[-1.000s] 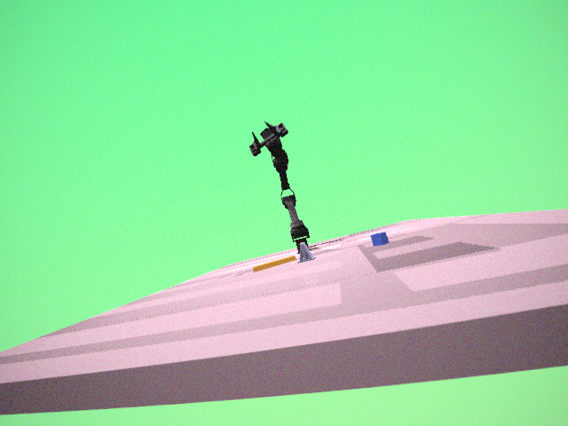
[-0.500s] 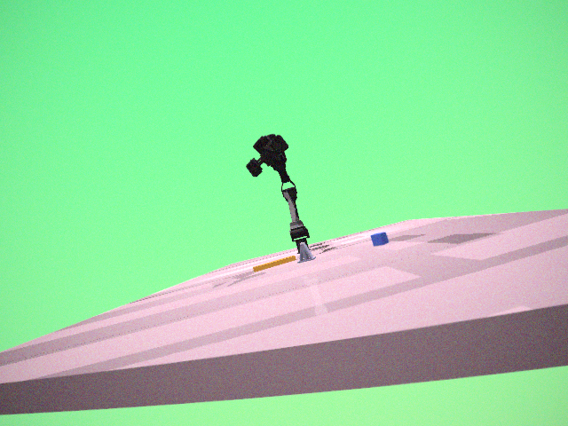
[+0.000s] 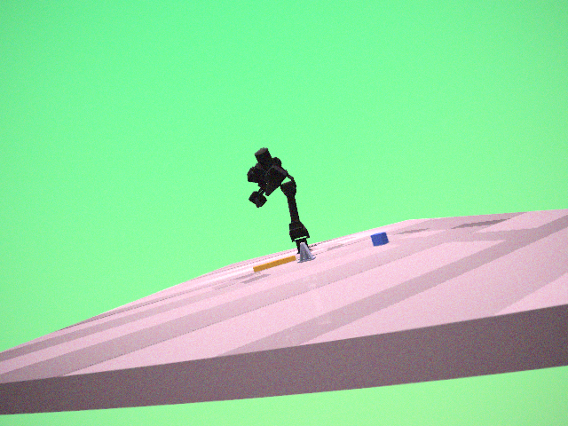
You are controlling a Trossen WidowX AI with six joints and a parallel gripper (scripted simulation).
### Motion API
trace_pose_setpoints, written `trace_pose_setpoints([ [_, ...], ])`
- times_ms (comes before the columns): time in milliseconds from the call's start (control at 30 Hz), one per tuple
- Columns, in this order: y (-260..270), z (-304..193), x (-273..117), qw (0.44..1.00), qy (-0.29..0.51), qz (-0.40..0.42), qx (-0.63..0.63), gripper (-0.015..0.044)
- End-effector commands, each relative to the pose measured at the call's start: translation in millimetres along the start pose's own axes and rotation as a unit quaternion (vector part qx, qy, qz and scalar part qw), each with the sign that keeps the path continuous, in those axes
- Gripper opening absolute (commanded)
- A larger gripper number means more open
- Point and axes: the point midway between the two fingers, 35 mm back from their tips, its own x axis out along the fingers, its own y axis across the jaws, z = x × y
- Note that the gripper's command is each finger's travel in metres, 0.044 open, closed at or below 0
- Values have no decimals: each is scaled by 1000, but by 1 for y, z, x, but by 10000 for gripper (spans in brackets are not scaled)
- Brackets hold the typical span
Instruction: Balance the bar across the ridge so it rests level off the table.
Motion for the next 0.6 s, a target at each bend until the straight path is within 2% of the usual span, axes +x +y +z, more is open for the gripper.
trace_pose_setpoints([
  [0, -24, -28, 24, 995, 75, -51, 36, 315],
  [267, -66, -77, 47, 963, 198, -148, 108, 315],
  [567, -102, -121, 50, 904, 301, -245, 181, 315],
])
